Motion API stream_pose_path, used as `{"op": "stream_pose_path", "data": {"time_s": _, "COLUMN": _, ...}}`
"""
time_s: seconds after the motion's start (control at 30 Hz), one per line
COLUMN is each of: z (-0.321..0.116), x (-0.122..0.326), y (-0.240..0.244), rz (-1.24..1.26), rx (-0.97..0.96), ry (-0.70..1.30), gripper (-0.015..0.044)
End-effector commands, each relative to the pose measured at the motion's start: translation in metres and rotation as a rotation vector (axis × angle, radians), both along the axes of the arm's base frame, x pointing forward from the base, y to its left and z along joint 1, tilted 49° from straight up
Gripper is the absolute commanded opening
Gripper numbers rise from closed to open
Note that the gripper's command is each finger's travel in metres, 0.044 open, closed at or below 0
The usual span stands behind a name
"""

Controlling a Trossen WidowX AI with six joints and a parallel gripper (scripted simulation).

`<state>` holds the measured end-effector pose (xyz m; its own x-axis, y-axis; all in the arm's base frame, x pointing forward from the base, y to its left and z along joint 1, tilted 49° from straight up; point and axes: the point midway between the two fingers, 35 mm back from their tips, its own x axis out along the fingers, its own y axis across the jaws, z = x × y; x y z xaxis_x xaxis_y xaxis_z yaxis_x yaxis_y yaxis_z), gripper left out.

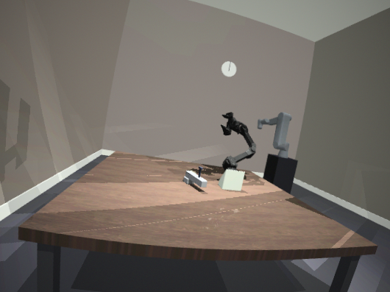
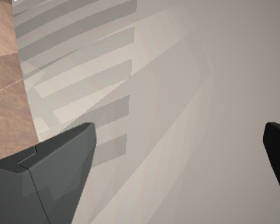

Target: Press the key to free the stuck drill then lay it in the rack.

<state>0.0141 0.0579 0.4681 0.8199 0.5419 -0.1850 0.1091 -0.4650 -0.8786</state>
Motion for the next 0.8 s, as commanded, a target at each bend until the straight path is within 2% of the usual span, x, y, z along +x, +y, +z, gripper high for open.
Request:
{"op": "stream_pose_path", "data": {"time_s": 0.0, "z": 0.0, "x": 0.0, "y": 0.0, "rz": 0.0, "rx": 0.0, "ry": 0.0, "gripper": 0.0374}}
{"op": "stream_pose_path", "data": {"time_s": 0.27, "z": 0.0, "x": 0.003, "y": 0.0, "rz": 0.0, "rx": -0.004, "ry": 0.008, "gripper": 0.0164}}
{"op": "stream_pose_path", "data": {"time_s": 0.47, "z": -0.027, "x": 0.091, "y": 0.014, "rz": -0.004, "rx": -0.136, "ry": 0.226, "gripper": 0.0006}}
{"op": "stream_pose_path", "data": {"time_s": 0.77, "z": -0.102, "x": 0.187, "y": 0.06, "rz": 0.076, "rx": -0.402, "ry": 0.479, "gripper": 0.0}}
